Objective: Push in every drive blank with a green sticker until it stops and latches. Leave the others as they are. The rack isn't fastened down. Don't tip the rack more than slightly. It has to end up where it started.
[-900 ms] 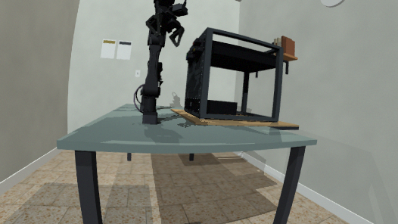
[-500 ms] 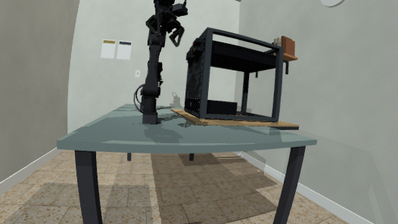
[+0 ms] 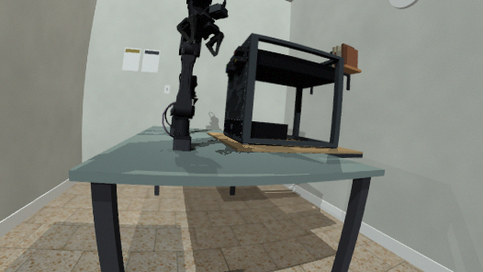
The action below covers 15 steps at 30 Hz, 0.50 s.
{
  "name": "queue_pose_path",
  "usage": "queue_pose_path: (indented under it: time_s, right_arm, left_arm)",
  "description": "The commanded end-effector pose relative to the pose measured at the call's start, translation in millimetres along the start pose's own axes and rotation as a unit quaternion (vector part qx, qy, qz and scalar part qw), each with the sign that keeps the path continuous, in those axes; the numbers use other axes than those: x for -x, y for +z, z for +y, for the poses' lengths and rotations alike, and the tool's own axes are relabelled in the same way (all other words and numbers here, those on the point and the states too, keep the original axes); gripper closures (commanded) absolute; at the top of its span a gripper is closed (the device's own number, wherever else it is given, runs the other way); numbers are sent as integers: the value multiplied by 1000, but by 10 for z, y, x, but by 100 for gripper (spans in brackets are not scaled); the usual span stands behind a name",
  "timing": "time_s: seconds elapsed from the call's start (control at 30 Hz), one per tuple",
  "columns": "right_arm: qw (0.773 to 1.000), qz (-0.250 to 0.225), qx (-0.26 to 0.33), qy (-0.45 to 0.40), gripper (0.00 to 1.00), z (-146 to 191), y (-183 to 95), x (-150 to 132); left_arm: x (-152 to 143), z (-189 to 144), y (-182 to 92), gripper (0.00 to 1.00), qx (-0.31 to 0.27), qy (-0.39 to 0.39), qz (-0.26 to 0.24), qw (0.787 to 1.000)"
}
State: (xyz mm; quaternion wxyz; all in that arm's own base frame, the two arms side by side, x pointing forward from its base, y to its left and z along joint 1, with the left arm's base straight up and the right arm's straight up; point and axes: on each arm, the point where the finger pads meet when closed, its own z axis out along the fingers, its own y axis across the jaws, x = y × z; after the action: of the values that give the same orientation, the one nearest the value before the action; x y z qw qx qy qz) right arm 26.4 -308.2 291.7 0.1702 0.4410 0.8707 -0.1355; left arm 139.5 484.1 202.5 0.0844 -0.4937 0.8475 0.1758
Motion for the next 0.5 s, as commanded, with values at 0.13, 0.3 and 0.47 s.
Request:
queue_pose_path:
  time_s: [0.13, 0.3, 0.47]
  right_arm:
    - [997, -54, -48, 21, 0, -161, -5, 176]
    - [993, -84, -72, 35, 0, -254, 1, 274]
    - [987, -118, -97, 50, 0, -349, -7, 376]
  left_arm:
    - [36, 23, -83, 0, 3, -2, -12, 1000]
    - [37, 23, -84, 0, 3, -2, -12, 1000]
    - [43, 13, -99, 0, 3, -1, -14, 1000]
